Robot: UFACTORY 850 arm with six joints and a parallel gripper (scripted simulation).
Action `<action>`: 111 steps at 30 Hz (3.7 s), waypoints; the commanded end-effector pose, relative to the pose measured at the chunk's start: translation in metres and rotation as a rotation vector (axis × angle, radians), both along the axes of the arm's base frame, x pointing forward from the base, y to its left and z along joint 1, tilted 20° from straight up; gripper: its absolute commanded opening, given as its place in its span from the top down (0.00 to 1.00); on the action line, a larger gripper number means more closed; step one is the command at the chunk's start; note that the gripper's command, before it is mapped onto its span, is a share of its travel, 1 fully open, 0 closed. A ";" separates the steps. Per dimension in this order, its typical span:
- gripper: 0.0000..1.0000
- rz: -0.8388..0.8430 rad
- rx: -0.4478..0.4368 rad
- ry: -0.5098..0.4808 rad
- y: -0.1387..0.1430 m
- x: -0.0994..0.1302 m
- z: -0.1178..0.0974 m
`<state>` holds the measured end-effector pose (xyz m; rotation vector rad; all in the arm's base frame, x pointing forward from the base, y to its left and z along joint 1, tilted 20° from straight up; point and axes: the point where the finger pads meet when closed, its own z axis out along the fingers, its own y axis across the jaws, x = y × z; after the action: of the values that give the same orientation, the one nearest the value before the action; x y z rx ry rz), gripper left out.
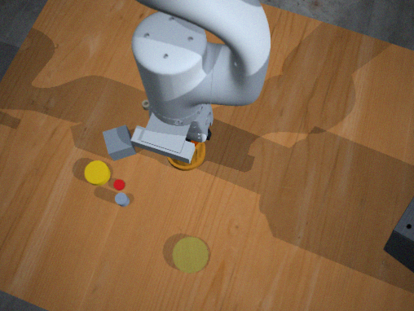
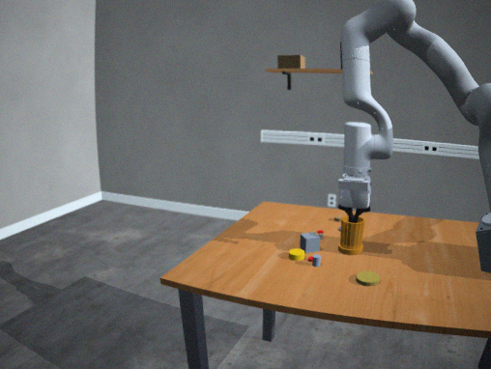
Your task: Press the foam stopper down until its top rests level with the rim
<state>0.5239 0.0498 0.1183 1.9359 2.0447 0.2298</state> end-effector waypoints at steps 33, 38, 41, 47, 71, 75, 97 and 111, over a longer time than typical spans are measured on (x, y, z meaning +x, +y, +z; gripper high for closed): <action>1.00 0.000 0.000 -0.001 0.000 0.000 0.001; 1.00 0.000 0.000 -0.001 0.000 0.000 0.002; 1.00 0.000 0.000 -0.001 0.000 0.000 0.003; 1.00 0.000 0.000 -0.001 0.001 -0.001 0.004; 1.00 0.000 0.000 -0.001 0.002 -0.004 0.014; 1.00 0.000 0.000 -0.001 0.002 -0.005 0.016; 1.00 0.000 0.000 -0.001 0.003 -0.009 0.027; 1.00 0.000 0.000 -0.001 0.003 -0.011 0.032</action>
<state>0.5131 0.0529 0.1479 1.9344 2.0433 0.2322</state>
